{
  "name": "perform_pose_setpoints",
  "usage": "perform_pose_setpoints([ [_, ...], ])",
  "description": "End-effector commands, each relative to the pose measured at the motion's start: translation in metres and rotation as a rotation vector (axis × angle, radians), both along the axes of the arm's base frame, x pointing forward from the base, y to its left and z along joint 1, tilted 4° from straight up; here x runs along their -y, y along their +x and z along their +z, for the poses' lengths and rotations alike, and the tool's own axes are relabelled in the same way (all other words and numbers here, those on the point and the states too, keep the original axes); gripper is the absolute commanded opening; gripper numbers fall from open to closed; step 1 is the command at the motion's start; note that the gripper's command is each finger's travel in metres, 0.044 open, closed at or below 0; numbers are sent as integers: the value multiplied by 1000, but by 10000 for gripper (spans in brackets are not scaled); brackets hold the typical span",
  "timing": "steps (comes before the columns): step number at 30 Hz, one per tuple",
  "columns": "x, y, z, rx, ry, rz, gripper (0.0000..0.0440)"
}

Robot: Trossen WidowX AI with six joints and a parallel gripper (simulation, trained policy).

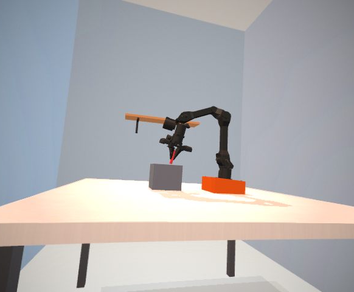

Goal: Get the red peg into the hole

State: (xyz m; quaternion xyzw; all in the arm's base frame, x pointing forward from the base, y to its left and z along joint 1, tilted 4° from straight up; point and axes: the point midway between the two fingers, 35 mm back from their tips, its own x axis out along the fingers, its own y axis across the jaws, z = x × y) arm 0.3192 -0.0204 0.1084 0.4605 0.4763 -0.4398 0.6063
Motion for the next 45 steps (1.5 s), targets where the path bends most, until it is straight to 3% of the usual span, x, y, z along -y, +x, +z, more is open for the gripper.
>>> perform_pose_setpoints([
  [1, 6, 3, -9, -19, 4, 4, 0],
  [32, 40, 22, -80, -78, 44, 40, 0],
  [39, 41, 22, -91, -115, 48, 62, 102],
  [42, 37, 21, -91, -126, 79, 68, 104],
  [45, 39, 25, -87, -119, 108, 68, 145],
])
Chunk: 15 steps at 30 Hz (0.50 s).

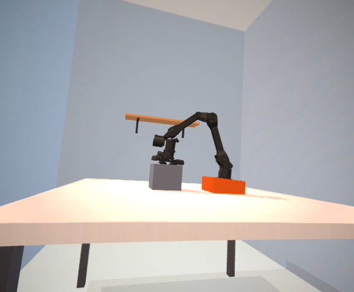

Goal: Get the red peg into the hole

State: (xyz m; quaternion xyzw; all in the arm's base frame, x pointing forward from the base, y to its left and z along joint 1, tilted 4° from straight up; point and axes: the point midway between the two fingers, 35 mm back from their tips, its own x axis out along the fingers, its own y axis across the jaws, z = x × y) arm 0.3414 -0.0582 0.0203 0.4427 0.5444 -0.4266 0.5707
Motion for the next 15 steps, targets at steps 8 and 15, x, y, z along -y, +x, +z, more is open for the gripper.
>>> perform_pose_setpoints([
  [8, 3, 10, 16, 12, 131, -13, 154],
  [15, 7, 15, 30, 31, 197, -18, 173],
])
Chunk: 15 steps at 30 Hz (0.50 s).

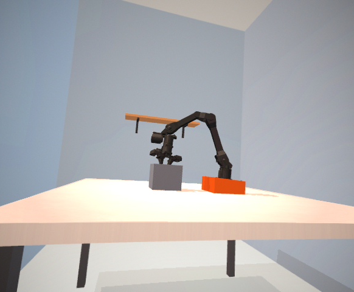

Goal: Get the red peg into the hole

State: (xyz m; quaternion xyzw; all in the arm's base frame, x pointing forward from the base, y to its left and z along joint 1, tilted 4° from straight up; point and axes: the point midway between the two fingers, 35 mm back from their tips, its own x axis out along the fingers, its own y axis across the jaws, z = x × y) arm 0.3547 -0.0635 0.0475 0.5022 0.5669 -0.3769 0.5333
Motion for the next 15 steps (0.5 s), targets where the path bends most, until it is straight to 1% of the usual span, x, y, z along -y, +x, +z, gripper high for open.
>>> perform_pose_setpoints([
  [1, 2, 2, 5, 7, 30, 1, 173],
  [6, 7, 8, 15, 34, 62, -5, 190],
  [8, 9, 10, 20, 47, 73, -7, 187],
  [10, 12, 12, 24, 62, 81, -9, 197],
  [12, 15, 15, 30, 78, 89, -11, 194],
  [15, 19, 20, 37, 104, 99, -13, 201],
])
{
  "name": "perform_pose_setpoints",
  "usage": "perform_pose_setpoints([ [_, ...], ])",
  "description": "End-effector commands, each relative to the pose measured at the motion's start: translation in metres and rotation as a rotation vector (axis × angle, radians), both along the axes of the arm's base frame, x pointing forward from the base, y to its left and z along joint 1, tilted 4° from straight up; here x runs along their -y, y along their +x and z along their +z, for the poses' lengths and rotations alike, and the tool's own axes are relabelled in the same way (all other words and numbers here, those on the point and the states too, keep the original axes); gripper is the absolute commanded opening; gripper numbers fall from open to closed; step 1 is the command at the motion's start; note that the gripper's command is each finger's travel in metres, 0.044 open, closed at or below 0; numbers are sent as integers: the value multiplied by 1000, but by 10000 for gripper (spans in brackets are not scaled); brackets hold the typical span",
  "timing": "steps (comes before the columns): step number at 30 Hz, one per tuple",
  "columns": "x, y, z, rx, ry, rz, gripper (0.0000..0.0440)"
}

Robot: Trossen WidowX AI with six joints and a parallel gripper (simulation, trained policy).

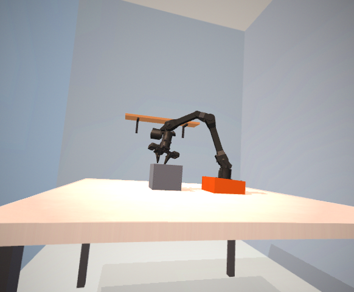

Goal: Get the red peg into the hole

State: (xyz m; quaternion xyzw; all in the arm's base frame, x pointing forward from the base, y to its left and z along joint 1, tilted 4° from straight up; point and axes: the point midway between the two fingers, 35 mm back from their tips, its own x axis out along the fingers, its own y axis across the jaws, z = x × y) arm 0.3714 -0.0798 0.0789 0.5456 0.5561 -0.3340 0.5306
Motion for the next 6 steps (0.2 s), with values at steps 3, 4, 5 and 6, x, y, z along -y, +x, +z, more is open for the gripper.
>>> perform_pose_setpoints([
  [3, 8, 8, 15, 50, 18, 0, 208],
  [4, 9, 10, 18, 61, 20, -1, 204],
  [5, 11, 11, 21, 72, 22, -1, 205],
  [6, 13, 13, 25, 84, 24, -1, 209],
])
